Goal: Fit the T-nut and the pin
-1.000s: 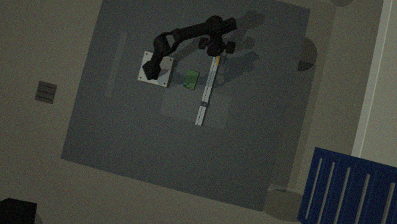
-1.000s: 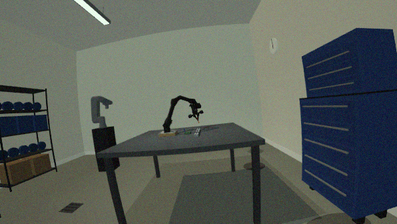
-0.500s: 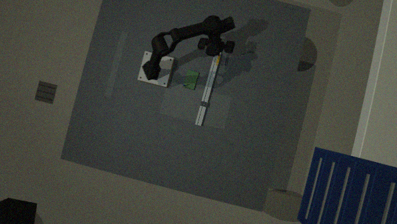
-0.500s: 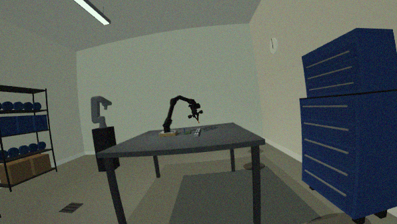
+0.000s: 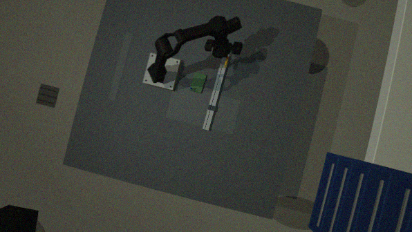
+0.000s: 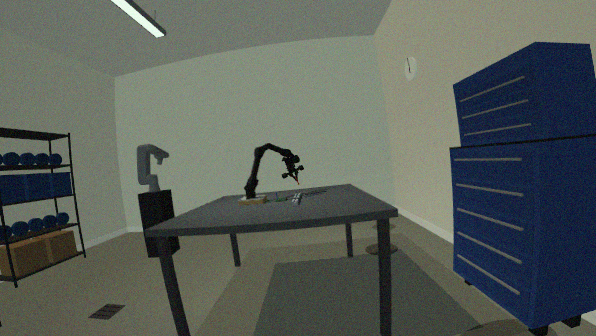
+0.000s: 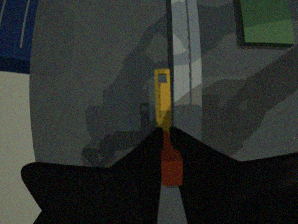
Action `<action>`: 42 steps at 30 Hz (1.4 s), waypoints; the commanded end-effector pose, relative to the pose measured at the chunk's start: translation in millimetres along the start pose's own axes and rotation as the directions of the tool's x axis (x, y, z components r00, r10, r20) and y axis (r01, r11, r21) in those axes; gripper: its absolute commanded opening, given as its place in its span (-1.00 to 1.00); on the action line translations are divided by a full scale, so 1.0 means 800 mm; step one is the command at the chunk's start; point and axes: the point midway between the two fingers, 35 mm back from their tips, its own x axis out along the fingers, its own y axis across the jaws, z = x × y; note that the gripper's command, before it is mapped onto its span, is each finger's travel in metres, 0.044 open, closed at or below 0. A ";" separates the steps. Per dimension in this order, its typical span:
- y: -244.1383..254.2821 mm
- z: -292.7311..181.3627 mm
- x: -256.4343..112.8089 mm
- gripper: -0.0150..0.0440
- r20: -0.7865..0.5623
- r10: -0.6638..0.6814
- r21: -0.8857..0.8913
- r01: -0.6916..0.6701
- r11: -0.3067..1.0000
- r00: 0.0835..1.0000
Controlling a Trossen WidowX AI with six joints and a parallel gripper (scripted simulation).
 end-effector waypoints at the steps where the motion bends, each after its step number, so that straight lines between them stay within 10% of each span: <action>1: -0.001 0.000 -0.001 -1.00 0.001 0.015 0.005 -0.015 1.000 1.000; 42: -0.012 0.001 -0.001 -1.00 0.002 0.138 0.044 -0.138 0.990 0.990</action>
